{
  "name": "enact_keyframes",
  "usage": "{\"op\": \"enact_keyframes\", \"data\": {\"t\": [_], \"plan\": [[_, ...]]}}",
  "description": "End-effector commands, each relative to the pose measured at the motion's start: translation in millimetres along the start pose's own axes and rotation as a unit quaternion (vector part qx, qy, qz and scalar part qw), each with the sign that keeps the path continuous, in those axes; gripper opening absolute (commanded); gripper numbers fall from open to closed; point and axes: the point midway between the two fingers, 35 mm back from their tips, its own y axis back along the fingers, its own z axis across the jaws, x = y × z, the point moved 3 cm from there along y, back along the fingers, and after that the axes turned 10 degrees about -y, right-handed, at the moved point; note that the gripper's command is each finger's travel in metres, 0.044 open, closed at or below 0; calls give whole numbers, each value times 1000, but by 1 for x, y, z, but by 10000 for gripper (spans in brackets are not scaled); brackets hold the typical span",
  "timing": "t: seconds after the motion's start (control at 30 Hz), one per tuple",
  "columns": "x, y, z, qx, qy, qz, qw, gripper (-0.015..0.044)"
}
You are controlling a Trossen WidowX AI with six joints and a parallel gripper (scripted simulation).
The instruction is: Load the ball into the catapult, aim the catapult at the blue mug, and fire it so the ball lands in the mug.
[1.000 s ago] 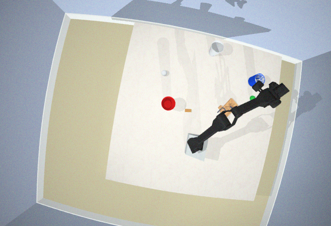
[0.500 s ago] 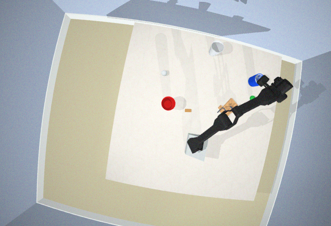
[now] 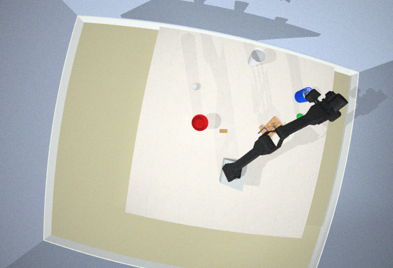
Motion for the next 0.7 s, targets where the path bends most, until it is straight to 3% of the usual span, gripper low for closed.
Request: {"op": "enact_keyframes", "data": {"t": [0.0,0.33,0.67], "plan": [[-2,1,1,-2,0,-2,1000,256],[-2,1,1,-2,0,-2,1000,0],[-2,1,1,-2,0,-2,1000,0]]}}
